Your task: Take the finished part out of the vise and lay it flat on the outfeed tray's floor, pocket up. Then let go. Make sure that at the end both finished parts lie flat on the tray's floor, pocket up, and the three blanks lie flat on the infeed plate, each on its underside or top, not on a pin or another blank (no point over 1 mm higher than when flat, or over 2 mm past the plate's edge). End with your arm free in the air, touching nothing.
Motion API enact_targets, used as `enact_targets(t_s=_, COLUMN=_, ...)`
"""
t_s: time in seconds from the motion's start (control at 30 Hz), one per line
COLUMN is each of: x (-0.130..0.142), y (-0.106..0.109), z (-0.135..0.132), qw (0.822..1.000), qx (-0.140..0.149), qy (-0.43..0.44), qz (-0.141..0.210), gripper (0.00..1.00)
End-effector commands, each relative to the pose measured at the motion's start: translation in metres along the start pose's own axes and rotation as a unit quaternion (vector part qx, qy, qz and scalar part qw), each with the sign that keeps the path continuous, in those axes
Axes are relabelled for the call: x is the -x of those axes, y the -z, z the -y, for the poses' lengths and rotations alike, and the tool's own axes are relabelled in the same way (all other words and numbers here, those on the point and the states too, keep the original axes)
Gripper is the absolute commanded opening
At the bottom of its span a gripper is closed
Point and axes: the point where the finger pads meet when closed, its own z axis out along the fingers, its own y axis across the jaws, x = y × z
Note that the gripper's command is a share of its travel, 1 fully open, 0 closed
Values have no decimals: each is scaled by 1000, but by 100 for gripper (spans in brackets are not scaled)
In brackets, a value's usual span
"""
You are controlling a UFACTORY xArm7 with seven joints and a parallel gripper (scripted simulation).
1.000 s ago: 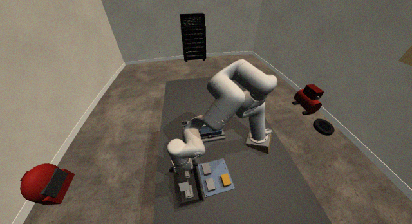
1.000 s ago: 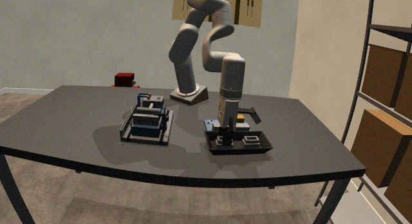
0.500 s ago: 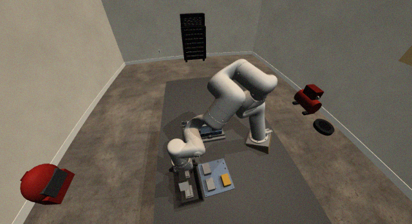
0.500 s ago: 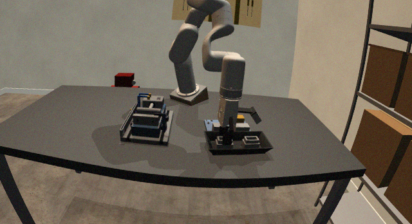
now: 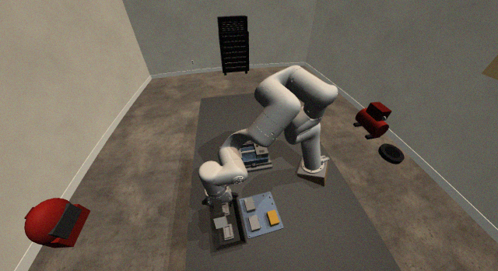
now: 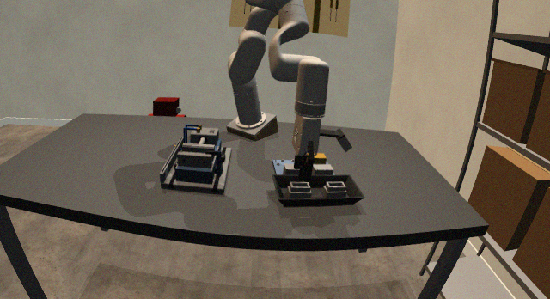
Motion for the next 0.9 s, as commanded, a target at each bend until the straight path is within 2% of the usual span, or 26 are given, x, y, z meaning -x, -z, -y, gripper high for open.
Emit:
enact_targets(t_s=0.0, x=0, y=19, z=0, qw=1000, qx=2, qy=0, qz=0, gripper=69)
enact_targets(t_s=0.03, x=0, y=19, z=0, qw=1000, qx=2, qy=0, qz=0, gripper=69)
enact_targets(t_s=0.5, x=0, y=92, z=0, qw=1000, qx=2, qy=0, qz=0, gripper=69)
enact_targets(t_s=0.87, x=0, y=105, z=0, qw=1000, qx=2, qy=0, qz=0, gripper=69)
